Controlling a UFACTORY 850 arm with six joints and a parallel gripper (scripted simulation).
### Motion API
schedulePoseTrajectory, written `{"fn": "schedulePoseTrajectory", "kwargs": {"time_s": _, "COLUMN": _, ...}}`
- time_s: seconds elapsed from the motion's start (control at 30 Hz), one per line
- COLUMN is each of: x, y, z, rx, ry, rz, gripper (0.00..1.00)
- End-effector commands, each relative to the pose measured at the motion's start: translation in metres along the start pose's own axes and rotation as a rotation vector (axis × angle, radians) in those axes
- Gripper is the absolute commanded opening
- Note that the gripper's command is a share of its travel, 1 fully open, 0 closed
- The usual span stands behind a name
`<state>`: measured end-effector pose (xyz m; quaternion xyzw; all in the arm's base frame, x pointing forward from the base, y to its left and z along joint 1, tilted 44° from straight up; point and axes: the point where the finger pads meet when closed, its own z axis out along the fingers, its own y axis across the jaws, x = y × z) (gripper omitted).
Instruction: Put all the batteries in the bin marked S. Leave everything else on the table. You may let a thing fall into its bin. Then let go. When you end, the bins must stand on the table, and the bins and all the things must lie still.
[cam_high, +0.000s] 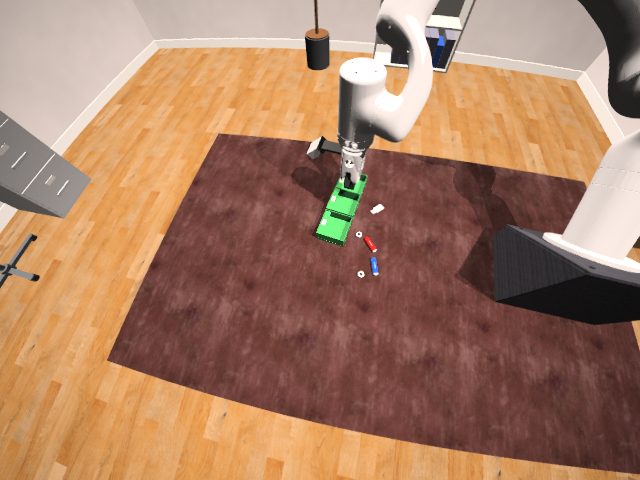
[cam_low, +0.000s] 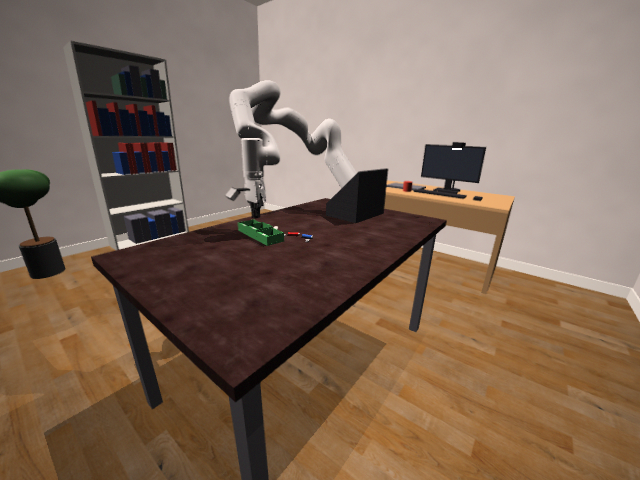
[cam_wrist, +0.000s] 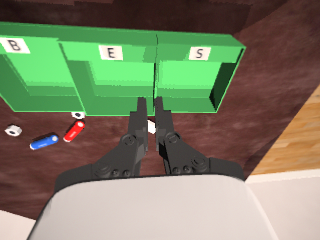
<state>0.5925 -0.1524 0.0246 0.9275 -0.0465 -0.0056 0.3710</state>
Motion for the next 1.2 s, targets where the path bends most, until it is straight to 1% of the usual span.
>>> {"fn": "schedulePoseTrajectory", "kwargs": {"time_s": 0.0, "x": 0.001, "y": -0.027, "z": -0.001, "rx": 0.000, "ry": 0.001, "rz": 0.001, "gripper": 0.07}}
{"fn": "schedulePoseTrajectory", "kwargs": {"time_s": 0.1, "x": 0.001, "y": -0.041, "z": -0.001, "rx": 0.000, "ry": 0.001, "rz": 0.001, "gripper": 0.07}}
{"fn": "schedulePoseTrajectory", "kwargs": {"time_s": 0.37, "x": 0.001, "y": -0.041, "z": -0.001, "rx": 0.000, "ry": 0.001, "rz": 0.001, "gripper": 0.07}}
{"fn": "schedulePoseTrajectory", "kwargs": {"time_s": 0.77, "x": 0.001, "y": -0.041, "z": 0.031, "rx": 0.000, "ry": 0.001, "rz": 0.001, "gripper": 0.07}}
{"fn": "schedulePoseTrajectory", "kwargs": {"time_s": 0.83, "x": 0.001, "y": -0.041, "z": 0.031, "rx": 0.000, "ry": 0.001, "rz": 0.001, "gripper": 0.07}}
{"fn": "schedulePoseTrajectory", "kwargs": {"time_s": 1.17, "x": 0.001, "y": -0.041, "z": 0.058, "rx": 0.000, "ry": 0.001, "rz": 0.001, "gripper": 0.07}}
